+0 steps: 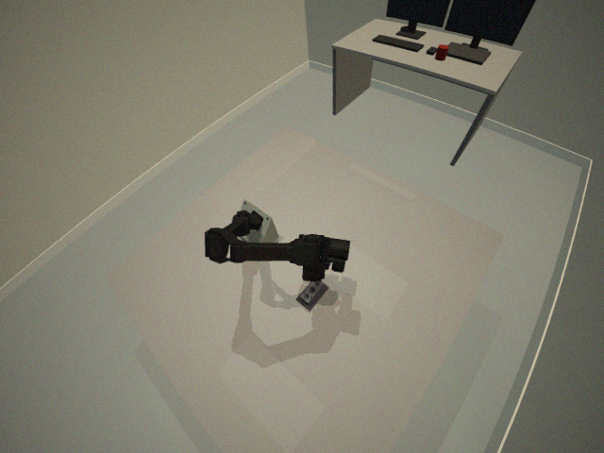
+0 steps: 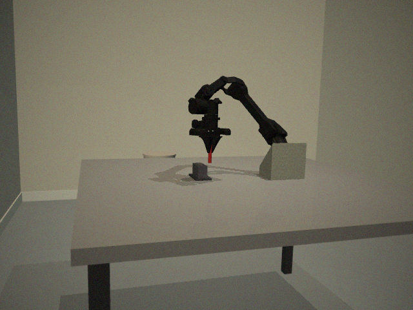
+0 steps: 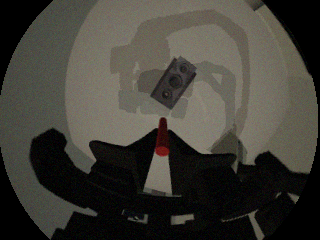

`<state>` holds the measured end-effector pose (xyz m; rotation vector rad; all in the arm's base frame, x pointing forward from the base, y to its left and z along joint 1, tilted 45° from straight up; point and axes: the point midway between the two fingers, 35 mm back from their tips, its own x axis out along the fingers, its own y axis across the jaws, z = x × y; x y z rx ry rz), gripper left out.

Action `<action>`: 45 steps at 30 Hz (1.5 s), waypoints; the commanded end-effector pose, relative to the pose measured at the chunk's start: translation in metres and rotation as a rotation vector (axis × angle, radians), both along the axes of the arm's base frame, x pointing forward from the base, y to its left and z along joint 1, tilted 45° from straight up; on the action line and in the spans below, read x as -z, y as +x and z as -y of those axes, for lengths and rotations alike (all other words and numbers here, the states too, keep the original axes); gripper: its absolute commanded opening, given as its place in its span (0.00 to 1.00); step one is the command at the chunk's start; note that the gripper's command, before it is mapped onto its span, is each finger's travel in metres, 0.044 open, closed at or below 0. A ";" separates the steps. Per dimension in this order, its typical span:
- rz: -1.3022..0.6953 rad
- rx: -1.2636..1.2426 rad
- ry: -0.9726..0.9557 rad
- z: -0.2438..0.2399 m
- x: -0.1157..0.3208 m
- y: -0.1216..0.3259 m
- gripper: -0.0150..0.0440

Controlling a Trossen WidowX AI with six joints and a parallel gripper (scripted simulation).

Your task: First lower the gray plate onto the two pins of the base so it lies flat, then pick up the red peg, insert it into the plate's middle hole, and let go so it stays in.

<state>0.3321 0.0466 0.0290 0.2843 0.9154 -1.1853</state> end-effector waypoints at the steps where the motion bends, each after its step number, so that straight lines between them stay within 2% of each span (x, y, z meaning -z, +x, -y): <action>1: 0.000 0.000 -0.009 0.010 -0.011 0.007 0.25; 21: -0.017 -0.002 -0.046 0.052 -0.050 0.024 0.25; 45: -0.017 -0.002 -0.046 0.051 -0.049 0.025 0.25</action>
